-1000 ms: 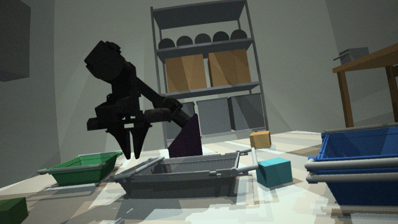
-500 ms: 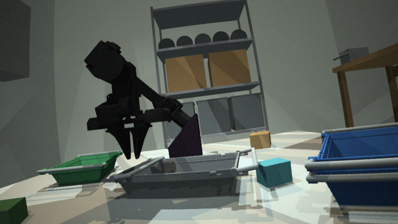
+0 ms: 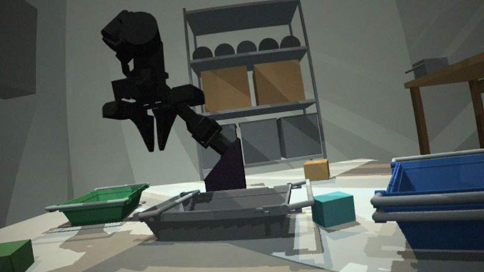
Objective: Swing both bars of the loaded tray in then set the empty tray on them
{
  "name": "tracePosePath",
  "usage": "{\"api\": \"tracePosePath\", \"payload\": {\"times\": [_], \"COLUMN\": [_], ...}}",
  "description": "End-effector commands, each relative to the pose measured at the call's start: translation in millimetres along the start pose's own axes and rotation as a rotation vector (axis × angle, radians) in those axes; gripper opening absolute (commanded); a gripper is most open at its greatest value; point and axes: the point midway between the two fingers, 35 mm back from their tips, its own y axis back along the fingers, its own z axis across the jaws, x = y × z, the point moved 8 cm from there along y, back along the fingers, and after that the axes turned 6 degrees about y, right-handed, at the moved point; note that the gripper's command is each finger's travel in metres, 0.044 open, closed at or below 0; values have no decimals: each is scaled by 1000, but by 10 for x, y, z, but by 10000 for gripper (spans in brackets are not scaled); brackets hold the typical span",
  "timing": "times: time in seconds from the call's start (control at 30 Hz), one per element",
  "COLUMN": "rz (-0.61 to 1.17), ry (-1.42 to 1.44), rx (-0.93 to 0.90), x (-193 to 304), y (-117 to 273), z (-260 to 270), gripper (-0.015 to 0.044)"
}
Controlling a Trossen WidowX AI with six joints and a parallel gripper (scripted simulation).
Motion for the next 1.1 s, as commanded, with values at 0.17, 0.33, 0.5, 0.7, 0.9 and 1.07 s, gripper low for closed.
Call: {"api": "tracePosePath", "payload": {"times": [0.17, 0.33, 0.5, 0.7, 0.9, 1.07], "rz": [24, 19, 17, 17, 16, 16], "ry": [1, -4, -8, -8, -8, -8], "rx": [-10, -8, -4, -4, -4, -3], "x": [-20, 199, 368, 368, 363, 364], "y": [-327, -521, -632, -632, -761, -1040], "z": [1261, 2153, 2553, 2553, 2556, 2557], "gripper": [87, 87, 87, 87, 87, 87]}}
